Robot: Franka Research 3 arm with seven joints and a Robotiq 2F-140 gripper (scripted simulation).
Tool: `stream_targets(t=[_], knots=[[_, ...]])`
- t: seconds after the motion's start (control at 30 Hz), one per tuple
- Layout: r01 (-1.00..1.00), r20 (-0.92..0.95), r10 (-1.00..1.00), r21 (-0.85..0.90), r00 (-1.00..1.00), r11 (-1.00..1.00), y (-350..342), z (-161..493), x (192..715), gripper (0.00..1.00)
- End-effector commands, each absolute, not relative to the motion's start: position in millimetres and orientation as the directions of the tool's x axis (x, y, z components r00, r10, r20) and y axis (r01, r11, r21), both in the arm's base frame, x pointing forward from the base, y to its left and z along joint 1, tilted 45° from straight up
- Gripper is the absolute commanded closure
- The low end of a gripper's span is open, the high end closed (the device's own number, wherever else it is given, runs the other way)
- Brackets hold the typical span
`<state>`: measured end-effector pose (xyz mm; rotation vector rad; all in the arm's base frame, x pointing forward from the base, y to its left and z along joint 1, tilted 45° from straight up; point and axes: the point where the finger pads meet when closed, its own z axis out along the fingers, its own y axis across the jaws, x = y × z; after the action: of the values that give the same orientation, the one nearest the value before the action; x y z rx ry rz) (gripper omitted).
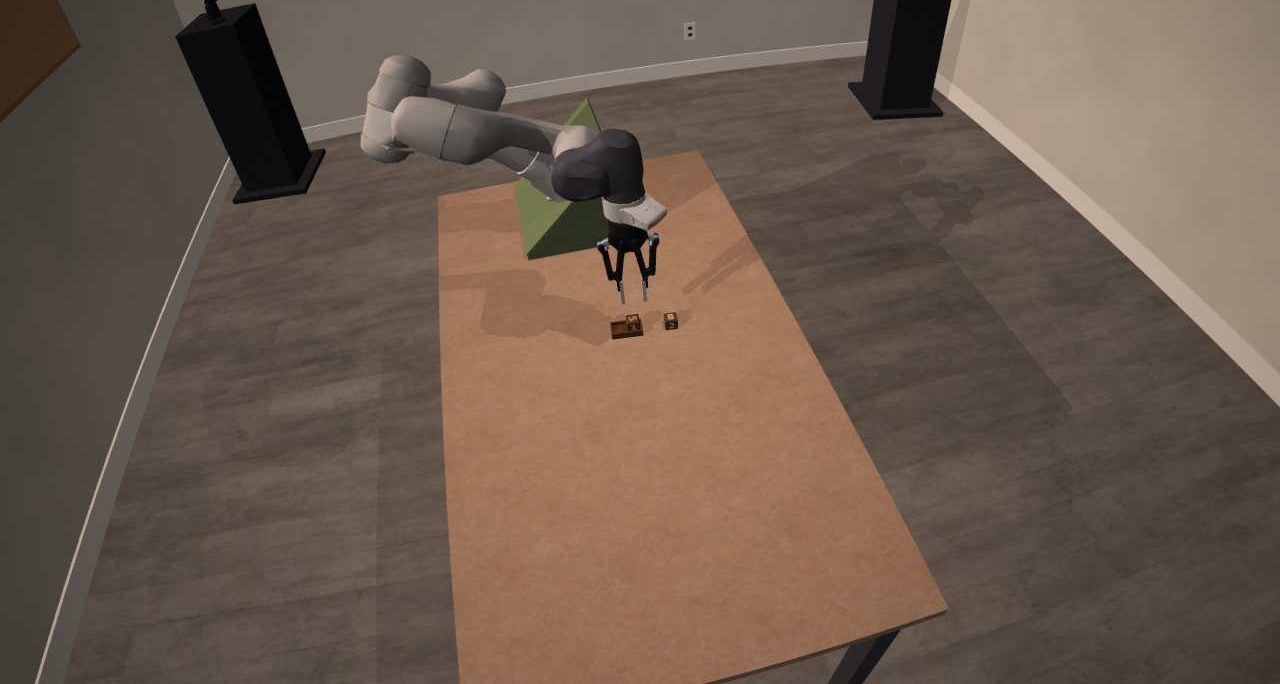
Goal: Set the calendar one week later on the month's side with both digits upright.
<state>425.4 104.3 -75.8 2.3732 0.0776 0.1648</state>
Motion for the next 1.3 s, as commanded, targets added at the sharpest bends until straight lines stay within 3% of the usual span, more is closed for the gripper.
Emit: stream_targets(t=[0.0, 0.13, 0.17, 0.83, 1.0, 1.27], knots=[[0.027, 0.073, 0.11, 0.705, 0.991, -0.709, 102.3, -71.1, 420.6, 0.72], [0.027, 0.073, 0.111, 0.705, 0.991, -0.709, 103.6, -69.8, 420.4, 0.72], [0.027, 0.073, 0.111, 0.705, 0.991, -0.709, 103.6, -69.8, 420.4, 0.0], [0.029, 0.072, 0.112, 0.705, 0.991, -0.709, 103.6, -69.9, 420.4, 0.0], [0.218, -0.064, 0.247, 0.705, 0.967, -0.675, 110.1, -78.8, 421.3, 0.0], [0.35, -0.16, 0.338, 0.689, 0.927, -0.634, 114.7, -85.3, 421.7, 0.0]])
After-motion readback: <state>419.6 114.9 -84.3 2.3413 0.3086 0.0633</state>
